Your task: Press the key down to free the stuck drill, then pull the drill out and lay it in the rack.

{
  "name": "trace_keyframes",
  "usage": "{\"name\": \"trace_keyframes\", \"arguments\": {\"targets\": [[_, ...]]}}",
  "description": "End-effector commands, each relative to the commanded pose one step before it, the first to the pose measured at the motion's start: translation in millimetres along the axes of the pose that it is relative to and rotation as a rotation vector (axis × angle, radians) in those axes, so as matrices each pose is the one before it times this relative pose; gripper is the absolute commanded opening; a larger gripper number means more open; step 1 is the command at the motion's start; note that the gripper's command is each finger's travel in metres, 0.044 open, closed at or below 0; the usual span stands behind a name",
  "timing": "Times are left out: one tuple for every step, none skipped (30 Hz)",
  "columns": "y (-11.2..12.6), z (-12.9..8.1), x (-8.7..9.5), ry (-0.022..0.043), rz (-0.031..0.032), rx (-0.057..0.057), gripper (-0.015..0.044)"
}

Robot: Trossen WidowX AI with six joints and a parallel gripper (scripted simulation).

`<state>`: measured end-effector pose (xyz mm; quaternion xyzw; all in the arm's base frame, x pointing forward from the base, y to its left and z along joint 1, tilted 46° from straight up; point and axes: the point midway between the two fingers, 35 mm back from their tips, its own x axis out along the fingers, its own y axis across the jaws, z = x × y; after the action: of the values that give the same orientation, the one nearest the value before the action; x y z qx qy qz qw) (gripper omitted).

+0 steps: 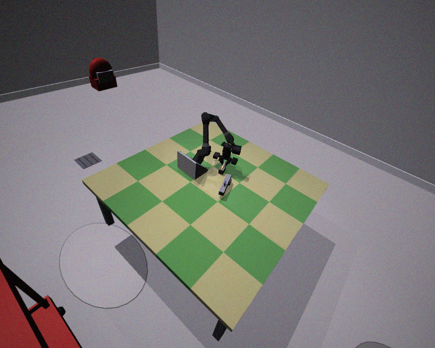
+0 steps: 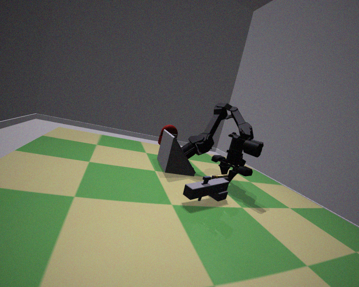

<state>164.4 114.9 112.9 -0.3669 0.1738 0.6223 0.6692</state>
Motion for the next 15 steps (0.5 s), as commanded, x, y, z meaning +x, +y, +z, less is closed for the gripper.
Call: {"name": "trace_keyframes", "arguments": {"targets": [[-1.47,-1.57,-0.28,0.00939,-0.00501,-0.0063,0.0184],[0.0,0.0,0.0,0.0,0.0,0.0,0.021],[0.0,0.0,0.0,0.0,0.0,0.0,0.0236],[0.0,0.0,0.0,0.0,0.0,0.0,0.0262],[0.0,0.0,0.0,0.0,0.0,0.0,0.0289],[0.0,0.0,0.0,0.0,0.0,0.0,0.0315],[0.0,0.0,0.0,0.0,0.0,0.0,0.0341],[0.0,0.0,0.0,0.0,0.0,0.0,0.0368],[0.0,0.0,0.0,0.0,0.0,0.0,0.0394],[0.0,0.0,0.0,0.0,0.0,0.0,0.042],[-0.02,-0.08,-1.56,0.00048,0.00055,-0.0009,0.044],[-0.03,-0.1,-2.53,0.00065,0.00083,-0.0013,0.044],[0.0,-0.1,-3.9,0.00072,0.00114,-0.0019,0.044],[0.18,-0.11,-4.25,0.00047,0.00102,-0.0018,0.044],[0.44,-0.2,-5.66,0.00022,0.001,-0.0018,0.044]]}}
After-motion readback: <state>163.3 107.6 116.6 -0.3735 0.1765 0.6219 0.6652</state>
